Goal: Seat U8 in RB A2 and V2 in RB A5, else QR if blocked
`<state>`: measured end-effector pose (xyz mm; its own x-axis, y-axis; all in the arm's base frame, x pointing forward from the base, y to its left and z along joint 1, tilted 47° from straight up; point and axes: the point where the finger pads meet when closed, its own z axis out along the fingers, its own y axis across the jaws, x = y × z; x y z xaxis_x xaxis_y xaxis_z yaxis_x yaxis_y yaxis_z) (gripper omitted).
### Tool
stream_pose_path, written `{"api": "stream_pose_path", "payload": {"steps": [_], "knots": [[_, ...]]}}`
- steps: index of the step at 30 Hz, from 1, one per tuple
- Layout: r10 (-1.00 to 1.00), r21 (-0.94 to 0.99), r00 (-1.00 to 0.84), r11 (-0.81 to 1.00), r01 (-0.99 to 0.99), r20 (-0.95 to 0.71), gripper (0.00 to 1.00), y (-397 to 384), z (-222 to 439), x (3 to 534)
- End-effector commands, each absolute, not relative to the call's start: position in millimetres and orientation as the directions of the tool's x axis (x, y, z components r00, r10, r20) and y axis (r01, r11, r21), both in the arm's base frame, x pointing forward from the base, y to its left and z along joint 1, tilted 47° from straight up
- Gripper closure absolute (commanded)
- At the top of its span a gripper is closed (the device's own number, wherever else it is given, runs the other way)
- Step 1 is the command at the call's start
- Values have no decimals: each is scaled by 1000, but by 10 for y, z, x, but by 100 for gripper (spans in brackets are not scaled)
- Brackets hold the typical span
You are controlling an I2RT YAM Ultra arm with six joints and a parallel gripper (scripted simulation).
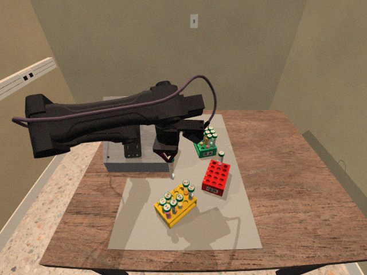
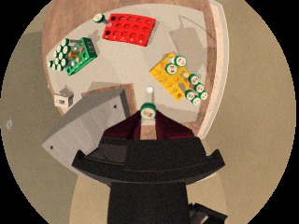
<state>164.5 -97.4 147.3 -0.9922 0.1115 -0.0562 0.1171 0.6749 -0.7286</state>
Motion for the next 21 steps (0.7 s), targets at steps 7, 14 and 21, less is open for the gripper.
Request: {"api": "stream_pose_path", "payload": {"steps": [7, 14, 21], "knots": [[101, -737, -993, 667, 111, -59, 100, -1078, 1666, 1524], [101, -735, -992, 668, 122, -73, 100, -1118, 1691, 1630], [101, -737, -993, 666, 117, -66, 100, -1185, 1749, 1705]]}}
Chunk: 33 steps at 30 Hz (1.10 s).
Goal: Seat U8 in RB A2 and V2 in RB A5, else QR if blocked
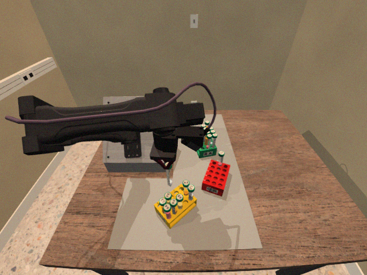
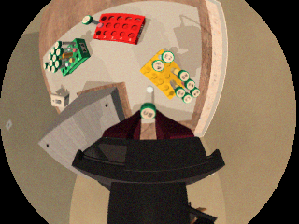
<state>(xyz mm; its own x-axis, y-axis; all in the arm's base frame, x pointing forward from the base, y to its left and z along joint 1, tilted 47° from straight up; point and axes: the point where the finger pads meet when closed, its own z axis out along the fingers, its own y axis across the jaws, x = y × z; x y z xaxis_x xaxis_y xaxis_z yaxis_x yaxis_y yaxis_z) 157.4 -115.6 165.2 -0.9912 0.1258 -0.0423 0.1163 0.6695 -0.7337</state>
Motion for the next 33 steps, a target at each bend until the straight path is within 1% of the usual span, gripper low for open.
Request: {"api": "stream_pose_path", "payload": {"steps": [1, 14, 15, 33], "knots": [[101, -738, -993, 666, 113, -61, 100, -1194, 1751, 1718], [101, -739, -993, 665, 112, -59, 100, -1299, 1850, 1834], [97, -735, -994, 671, 101, -47, 100, -1272, 1818, 1770], [97, -735, -994, 671, 101, -47, 100, -1272, 1818, 1769]]}}
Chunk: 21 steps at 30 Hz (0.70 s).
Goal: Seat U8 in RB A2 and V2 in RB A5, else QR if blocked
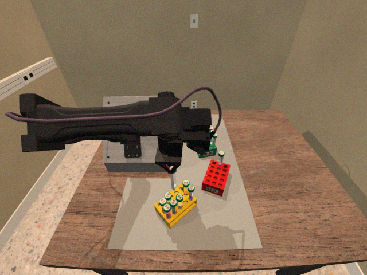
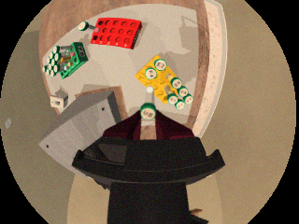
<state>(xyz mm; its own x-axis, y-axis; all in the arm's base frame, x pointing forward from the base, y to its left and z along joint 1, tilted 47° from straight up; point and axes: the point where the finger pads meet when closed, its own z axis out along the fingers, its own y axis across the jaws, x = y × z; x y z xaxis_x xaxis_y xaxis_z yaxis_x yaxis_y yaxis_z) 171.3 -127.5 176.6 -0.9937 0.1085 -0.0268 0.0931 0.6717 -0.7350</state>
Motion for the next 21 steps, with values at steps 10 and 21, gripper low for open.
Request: {"api": "stream_pose_path", "payload": {"steps": [10, 21], "knots": [[97, -735, -994, 671, 101, -47, 100, -1272, 1818, 1769], [82, -735, -993, 668, 118, -85, 100, -1253, 1869, 1896]]}}
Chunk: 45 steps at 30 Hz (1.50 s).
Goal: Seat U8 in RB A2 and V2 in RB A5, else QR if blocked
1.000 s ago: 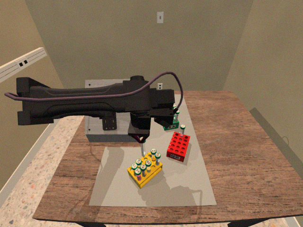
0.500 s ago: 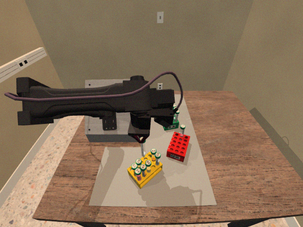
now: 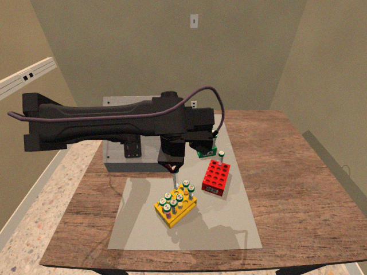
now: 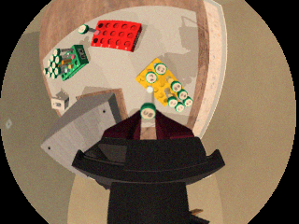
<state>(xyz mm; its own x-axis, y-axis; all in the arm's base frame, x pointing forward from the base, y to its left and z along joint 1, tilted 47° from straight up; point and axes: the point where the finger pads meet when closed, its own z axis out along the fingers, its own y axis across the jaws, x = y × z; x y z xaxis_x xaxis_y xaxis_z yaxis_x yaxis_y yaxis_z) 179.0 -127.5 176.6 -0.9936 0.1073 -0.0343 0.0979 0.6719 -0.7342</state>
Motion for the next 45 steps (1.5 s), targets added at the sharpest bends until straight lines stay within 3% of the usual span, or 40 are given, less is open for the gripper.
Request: {"api": "stream_pose_path", "payload": {"steps": [1, 45], "knots": [[82, -734, -993, 668, 122, -90, 100, -1254, 1875, 1891], [99, -740, -994, 664, 105, -52, 100, -1361, 1677, 1730]]}}
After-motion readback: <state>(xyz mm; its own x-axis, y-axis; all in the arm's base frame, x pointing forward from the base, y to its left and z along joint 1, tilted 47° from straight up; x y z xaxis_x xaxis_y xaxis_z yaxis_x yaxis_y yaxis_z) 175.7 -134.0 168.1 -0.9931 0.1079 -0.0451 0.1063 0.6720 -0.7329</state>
